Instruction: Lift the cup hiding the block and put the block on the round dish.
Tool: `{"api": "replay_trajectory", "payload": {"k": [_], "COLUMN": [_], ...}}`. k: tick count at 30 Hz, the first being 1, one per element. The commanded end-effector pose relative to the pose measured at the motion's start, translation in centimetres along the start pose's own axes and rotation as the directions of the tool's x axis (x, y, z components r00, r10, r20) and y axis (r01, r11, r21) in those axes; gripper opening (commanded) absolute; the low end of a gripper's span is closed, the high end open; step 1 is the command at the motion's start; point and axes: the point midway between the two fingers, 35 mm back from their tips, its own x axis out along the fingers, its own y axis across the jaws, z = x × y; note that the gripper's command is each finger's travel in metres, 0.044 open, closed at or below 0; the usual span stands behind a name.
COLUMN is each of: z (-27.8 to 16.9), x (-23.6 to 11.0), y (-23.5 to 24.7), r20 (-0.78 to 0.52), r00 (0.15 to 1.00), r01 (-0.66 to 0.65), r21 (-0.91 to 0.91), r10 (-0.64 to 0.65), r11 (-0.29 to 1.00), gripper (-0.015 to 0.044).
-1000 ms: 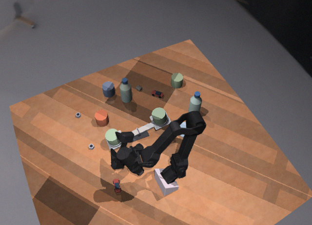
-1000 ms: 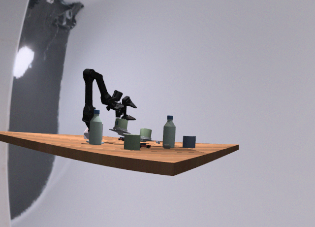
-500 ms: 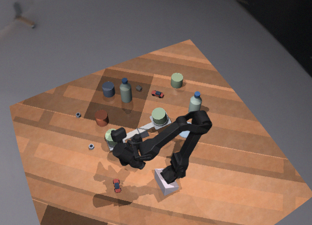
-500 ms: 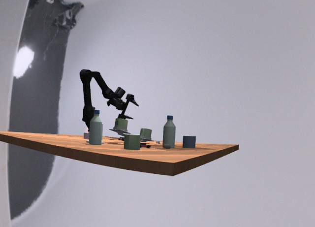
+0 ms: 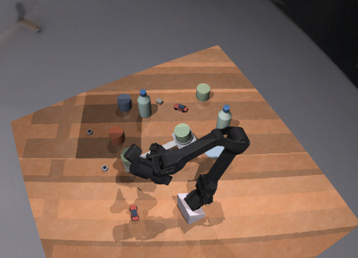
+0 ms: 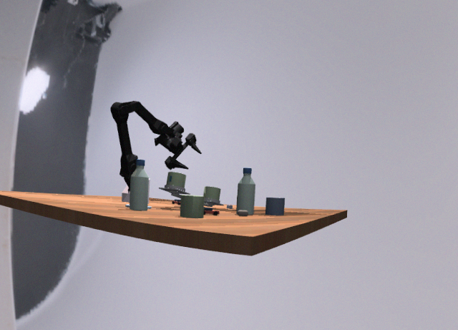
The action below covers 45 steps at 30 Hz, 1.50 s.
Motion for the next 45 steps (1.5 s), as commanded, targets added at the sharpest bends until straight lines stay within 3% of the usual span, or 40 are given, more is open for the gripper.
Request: {"api": "replay_trajectory", "payload": {"k": [1,13,27,36,45], "z": [0.9,4.5,9.9,10.4,9.0], "x": [-0.3,-1.6,-3.9,-4.0,-2.2], "y": [-0.1,-1.0,-2.8,-3.0,-2.9], "r20": [-0.008,-0.013,0.003,-0.001,-0.065], "r00": [0.999,0.990,0.960,0.951,0.899], "r01": [0.031,0.119,0.161,0.157,0.094], "r21": [-0.110,-0.485,-0.822,-0.858,-0.938], "r10": [-0.032,-0.144,-0.279,-0.308,-0.434], "r11": [0.993,0.866,0.546,0.489,0.335], "gripper": [0.0440,0.0440,0.0440,0.0440,0.0440]}}
